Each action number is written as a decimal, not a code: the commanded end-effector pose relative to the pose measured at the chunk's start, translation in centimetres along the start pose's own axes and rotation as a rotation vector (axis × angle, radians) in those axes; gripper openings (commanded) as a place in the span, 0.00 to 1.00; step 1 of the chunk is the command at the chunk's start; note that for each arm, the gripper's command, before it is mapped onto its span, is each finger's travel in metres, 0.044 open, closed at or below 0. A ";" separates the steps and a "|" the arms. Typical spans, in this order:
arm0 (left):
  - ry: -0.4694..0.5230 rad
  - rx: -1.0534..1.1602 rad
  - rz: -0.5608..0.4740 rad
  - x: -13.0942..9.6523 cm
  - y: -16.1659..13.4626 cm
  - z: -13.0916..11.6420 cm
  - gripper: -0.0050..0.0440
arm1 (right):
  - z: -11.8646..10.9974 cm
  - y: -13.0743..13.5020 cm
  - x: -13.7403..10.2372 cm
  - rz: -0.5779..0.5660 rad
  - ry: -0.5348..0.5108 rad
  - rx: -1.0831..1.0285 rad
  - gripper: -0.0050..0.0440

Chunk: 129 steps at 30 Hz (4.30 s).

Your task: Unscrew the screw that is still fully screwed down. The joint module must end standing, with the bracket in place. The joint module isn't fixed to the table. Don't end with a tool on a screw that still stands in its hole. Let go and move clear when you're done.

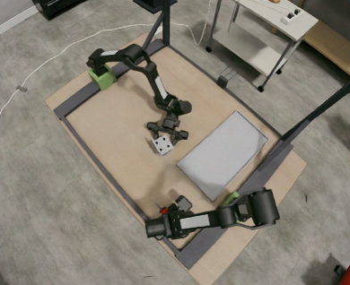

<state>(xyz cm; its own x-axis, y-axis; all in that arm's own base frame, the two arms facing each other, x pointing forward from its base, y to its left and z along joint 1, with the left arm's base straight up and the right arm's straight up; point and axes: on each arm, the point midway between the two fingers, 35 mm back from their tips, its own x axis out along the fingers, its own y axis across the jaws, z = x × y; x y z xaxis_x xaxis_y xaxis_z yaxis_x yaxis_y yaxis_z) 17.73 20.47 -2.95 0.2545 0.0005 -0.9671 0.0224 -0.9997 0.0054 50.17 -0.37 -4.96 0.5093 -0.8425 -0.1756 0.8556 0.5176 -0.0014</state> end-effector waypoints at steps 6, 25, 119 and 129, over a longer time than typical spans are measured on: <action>0.012 0.008 -0.018 -0.4 -0.4 -0.5 0.38 | 1.5 0.6 0.1 0.003 -0.011 0.036 0.70; 0.022 0.011 -0.034 -1.5 -0.7 -1.1 0.38 | 1.5 0.6 0.1 0.003 -0.011 0.036 0.66; 0.026 0.013 -0.036 -12.6 -0.5 -3.9 0.38 | 1.5 0.6 0.1 0.003 -0.011 0.036 0.60; 0.083 0.034 -0.153 -13.3 -1.6 -4.4 0.38 | 1.5 0.6 0.1 0.003 -0.011 0.036 0.60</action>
<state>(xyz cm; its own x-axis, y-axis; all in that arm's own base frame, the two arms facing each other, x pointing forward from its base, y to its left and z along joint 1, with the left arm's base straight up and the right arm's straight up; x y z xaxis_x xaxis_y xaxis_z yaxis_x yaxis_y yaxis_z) 18.26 21.45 9.79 0.2901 0.0733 -0.9542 0.0239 -0.9973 -0.0694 50.16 -0.36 -4.96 0.5094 -0.8424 -0.1757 0.8556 0.5177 -0.0017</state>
